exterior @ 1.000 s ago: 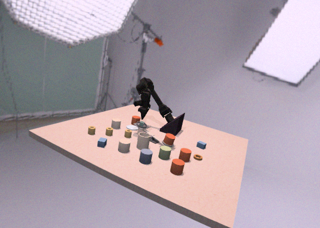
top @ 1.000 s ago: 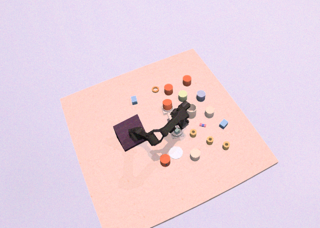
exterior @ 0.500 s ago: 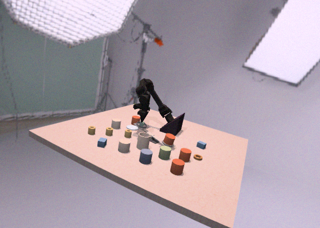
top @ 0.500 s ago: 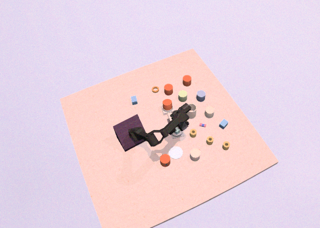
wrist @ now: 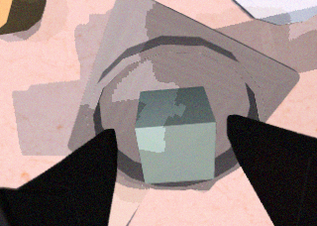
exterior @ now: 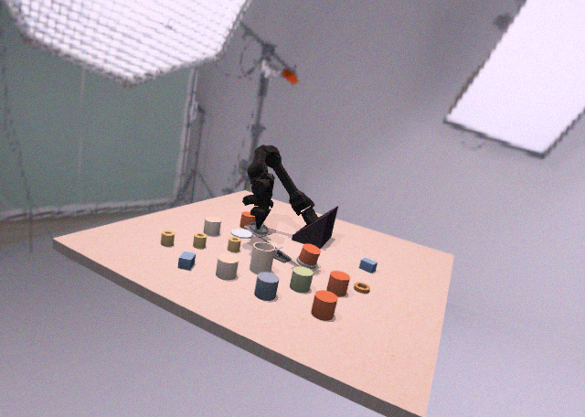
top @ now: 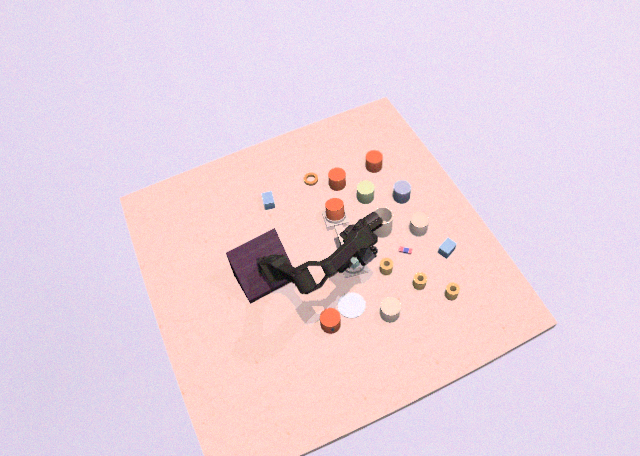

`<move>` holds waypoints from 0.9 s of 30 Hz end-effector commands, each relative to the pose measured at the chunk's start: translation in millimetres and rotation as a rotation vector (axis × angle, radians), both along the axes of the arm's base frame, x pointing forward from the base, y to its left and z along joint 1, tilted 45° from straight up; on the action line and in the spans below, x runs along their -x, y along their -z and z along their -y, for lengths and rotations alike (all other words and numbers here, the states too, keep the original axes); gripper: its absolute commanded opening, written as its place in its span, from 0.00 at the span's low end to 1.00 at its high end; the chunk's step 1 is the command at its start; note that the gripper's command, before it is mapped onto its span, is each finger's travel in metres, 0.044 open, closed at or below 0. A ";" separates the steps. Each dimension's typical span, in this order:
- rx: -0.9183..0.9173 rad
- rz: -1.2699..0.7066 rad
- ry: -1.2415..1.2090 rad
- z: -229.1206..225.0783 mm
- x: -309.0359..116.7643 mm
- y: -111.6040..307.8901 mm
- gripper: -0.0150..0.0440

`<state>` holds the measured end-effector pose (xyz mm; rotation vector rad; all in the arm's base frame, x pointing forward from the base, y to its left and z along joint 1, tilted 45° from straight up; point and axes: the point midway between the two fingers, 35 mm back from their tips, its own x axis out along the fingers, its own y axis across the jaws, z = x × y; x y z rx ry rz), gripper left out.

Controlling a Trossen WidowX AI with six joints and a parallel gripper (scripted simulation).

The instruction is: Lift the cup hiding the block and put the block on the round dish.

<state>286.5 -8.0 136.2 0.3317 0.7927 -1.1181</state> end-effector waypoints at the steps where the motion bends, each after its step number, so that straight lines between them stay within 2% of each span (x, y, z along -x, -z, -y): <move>1: 0.006 -0.004 -0.001 3.0 0.3 2.4 0.61; 3: 0.006 -0.004 -0.001 3.0 0.3 2.4 0.52; 10: 0.006 -0.004 -0.001 3.0 0.3 2.4 0.44; 14: 0.004 -0.003 -0.006 -3.1 0.8 -3.1 0.26; 27: -0.008 0.008 -0.045 -52.4 16.2 -54.1 0.25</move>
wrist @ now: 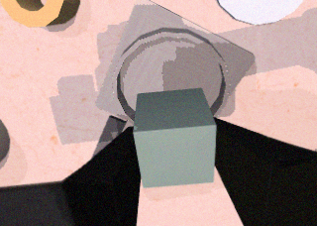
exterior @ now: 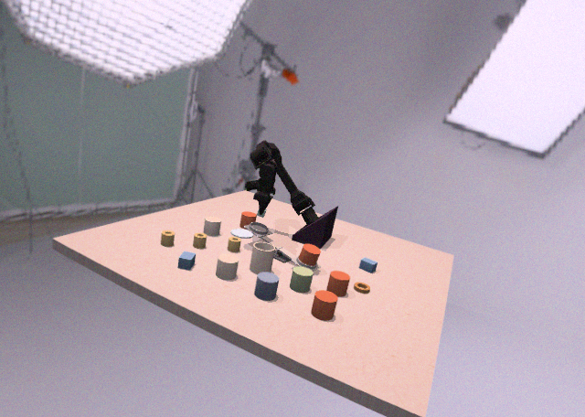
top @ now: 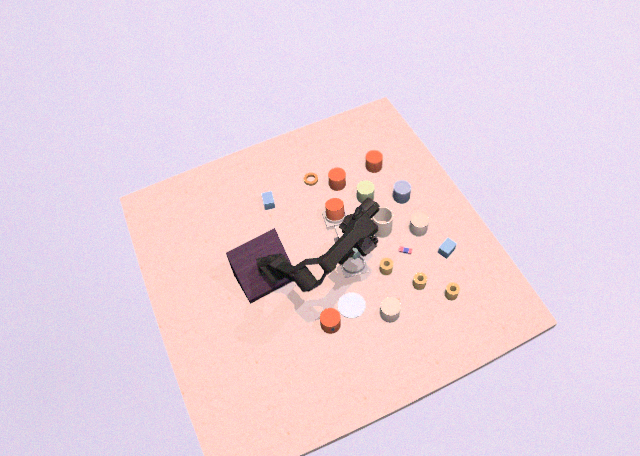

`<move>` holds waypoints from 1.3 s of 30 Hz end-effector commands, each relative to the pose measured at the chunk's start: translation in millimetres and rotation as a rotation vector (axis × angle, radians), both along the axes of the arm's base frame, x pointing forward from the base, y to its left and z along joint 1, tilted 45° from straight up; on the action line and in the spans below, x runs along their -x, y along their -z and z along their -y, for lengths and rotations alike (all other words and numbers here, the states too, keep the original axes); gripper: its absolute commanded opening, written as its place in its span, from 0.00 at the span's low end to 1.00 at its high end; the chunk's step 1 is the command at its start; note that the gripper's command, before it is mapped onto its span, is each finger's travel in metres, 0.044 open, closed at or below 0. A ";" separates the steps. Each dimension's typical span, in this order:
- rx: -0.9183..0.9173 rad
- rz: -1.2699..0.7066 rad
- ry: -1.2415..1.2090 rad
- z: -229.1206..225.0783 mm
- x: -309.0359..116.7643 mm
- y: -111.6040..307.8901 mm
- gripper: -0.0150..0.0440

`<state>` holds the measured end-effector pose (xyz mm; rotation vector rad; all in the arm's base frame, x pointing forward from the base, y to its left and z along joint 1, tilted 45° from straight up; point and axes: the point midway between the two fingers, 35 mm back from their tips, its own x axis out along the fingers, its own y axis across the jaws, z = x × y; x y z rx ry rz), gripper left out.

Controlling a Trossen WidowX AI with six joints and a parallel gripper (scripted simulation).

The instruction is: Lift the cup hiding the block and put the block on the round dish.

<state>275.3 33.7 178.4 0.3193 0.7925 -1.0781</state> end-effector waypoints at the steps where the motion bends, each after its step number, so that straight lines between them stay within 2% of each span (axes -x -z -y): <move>1: -0.006 0.004 -0.007 -14.1 7.0 -16.0 0.25; 7: -0.009 0.003 -0.009 -14.1 9.5 -22.0 0.25; 18: -0.030 -0.011 0.013 61.2 12.7 -22.7 0.25; 30: 0.010 -0.008 0.037 137.0 38.6 -25.0 0.25; 39: 0.013 -0.008 0.040 147.7 37.9 -17.8 0.25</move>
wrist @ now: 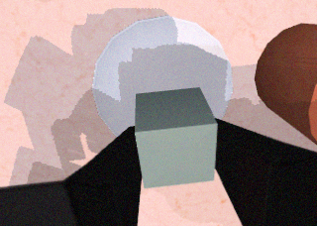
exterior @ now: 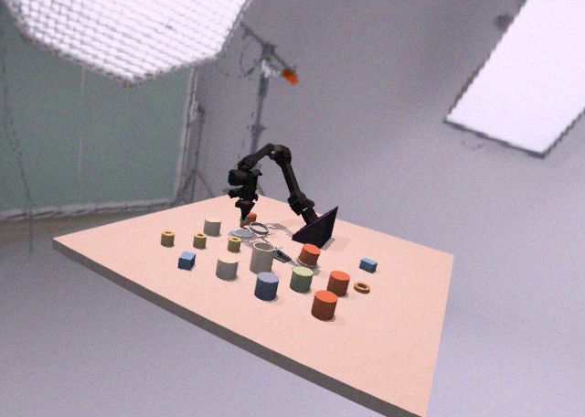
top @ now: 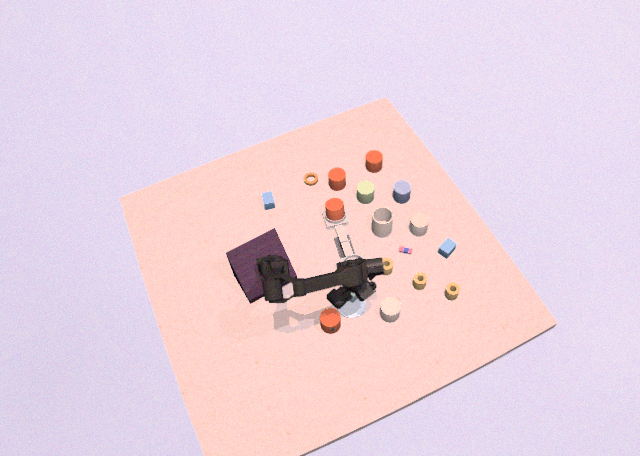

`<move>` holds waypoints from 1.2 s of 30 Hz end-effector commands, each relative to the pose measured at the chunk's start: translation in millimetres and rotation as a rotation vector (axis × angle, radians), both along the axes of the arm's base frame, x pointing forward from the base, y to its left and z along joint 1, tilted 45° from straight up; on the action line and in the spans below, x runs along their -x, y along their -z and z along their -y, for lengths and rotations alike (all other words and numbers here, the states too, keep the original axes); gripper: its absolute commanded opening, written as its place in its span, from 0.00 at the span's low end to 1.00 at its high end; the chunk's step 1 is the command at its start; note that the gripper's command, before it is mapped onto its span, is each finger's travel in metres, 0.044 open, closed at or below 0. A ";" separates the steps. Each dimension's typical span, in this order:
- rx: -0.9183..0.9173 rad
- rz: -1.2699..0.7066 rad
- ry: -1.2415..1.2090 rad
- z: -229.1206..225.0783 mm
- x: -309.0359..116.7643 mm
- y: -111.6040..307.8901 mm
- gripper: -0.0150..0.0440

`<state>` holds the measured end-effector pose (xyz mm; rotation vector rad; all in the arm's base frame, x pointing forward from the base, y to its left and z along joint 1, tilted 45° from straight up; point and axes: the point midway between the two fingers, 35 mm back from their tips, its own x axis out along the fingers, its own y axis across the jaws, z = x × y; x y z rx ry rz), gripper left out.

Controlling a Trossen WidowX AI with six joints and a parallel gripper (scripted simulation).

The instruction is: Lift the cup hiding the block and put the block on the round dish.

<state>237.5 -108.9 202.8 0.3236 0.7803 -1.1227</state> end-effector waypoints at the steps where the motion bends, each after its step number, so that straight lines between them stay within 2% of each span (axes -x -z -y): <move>1: -0.003 -0.008 -0.002 7.8 -0.9 9.3 0.25; 8: 0.000 -0.007 -0.002 26.2 -5.5 27.4 0.25; 28: 0.002 -0.007 -0.002 40.7 -9.7 42.1 0.25; 36: 0.005 -0.001 0.001 38.3 -9.4 37.2 0.61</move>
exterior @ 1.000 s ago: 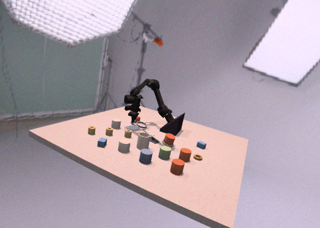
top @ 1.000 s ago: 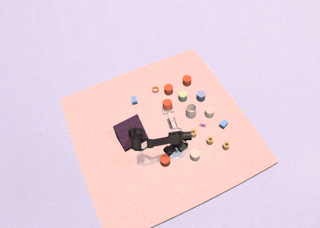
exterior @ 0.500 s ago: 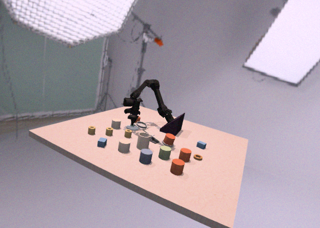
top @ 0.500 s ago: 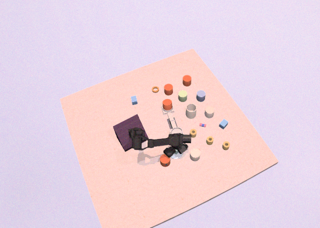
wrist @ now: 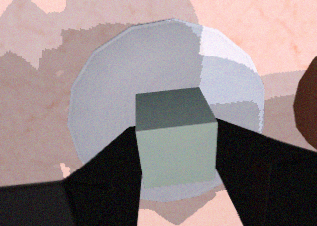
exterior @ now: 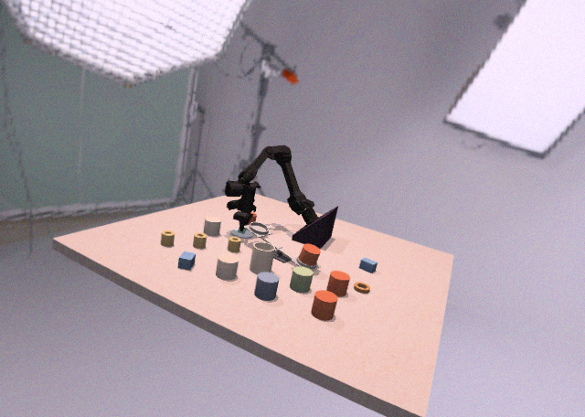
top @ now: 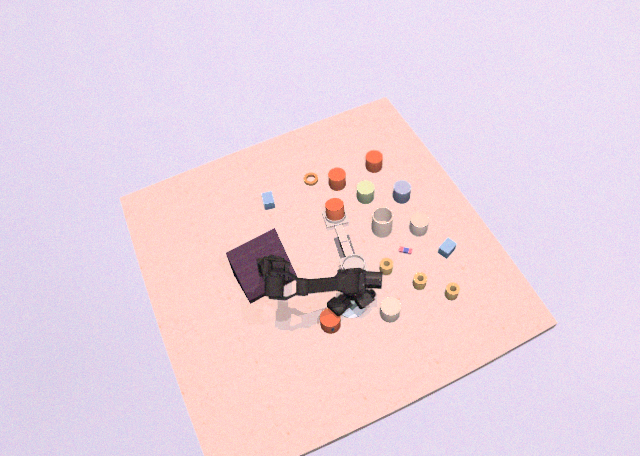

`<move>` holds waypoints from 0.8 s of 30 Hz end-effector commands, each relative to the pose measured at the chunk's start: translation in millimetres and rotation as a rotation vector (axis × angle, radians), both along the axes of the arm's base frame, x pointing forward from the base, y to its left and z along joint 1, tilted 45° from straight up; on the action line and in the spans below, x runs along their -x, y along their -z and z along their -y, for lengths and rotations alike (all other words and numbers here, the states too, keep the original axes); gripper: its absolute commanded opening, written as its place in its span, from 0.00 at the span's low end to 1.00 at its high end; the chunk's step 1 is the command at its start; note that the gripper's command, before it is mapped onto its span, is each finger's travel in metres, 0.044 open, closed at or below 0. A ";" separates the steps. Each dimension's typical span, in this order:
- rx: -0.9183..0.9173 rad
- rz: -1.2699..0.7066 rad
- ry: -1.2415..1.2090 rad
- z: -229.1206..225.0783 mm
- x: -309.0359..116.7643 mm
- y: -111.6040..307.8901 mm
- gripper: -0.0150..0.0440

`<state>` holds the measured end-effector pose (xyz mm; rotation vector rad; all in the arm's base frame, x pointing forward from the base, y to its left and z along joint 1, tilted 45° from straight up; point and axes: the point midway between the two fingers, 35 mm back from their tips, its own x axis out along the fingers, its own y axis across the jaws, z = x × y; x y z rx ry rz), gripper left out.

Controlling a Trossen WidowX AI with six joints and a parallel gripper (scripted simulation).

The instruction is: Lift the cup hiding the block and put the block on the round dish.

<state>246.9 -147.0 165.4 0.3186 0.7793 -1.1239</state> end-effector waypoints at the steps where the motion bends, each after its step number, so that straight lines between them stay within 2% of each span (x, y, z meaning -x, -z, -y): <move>1: 0.000 0.001 0.002 0.1 0.0 -0.2 0.65; 9: 0.002 0.003 -0.016 -2.2 -2.5 -0.9 1.00; 12: 0.008 0.011 -0.084 -11.8 -11.7 -4.3 1.00; 24: -0.006 -0.006 -0.001 -39.7 12.2 -38.3 1.00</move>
